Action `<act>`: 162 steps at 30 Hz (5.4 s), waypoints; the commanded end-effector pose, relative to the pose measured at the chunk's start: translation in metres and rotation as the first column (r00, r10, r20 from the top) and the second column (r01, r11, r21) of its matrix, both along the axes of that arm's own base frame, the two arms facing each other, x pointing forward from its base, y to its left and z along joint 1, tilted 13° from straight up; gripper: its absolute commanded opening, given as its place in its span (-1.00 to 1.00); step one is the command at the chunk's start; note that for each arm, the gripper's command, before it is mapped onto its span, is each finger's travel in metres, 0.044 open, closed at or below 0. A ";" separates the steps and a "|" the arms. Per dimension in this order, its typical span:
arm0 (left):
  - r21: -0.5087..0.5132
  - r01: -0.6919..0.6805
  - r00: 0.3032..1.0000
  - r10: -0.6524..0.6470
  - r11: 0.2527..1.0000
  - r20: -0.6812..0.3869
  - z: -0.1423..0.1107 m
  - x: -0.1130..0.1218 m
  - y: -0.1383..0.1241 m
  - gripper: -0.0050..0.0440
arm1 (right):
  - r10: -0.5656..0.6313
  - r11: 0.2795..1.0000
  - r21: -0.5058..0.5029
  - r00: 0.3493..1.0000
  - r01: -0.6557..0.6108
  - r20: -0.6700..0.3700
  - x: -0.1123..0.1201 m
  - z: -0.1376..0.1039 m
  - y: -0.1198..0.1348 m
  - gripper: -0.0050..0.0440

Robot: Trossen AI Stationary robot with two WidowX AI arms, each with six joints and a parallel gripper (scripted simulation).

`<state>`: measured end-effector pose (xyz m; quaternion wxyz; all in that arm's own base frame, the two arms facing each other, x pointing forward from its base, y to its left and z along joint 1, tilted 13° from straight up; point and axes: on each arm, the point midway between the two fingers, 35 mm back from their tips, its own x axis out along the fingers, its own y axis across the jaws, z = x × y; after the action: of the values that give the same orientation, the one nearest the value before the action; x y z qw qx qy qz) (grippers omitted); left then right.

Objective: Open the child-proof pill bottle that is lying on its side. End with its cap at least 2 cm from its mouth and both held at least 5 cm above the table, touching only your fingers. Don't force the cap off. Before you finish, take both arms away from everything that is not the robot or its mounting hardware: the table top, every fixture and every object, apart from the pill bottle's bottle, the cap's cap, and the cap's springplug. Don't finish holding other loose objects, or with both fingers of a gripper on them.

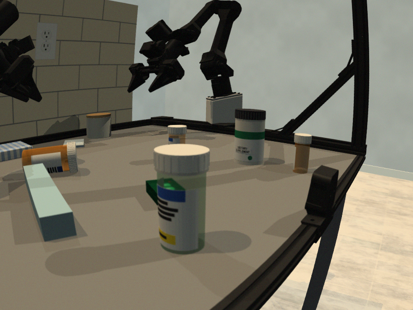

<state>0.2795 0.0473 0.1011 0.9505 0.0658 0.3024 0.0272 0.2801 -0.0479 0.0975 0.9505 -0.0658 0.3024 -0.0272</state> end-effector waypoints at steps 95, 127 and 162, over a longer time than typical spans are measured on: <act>0.107 0.393 0.631 -0.183 0.913 -0.754 -0.104 -0.008 -0.115 -0.80 | 0.000 1.000 0.000 1.000 0.000 0.000 0.000 0.000 0.000 1.00; 0.108 0.393 0.632 -0.183 0.913 -0.754 -0.089 -0.001 -0.096 -0.80 | 0.000 1.000 0.000 1.000 0.000 0.000 0.000 0.000 0.000 1.00; 0.127 0.669 0.510 -0.327 0.733 -0.796 -0.067 0.023 -0.094 1.00 | 0.000 1.000 0.000 1.000 0.000 0.000 0.000 0.000 0.000 1.00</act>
<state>0.3031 -0.0467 0.0393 0.6774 0.3593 0.6048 -0.2150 0.2801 -0.0479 0.0975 0.9505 -0.0658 0.3024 -0.0272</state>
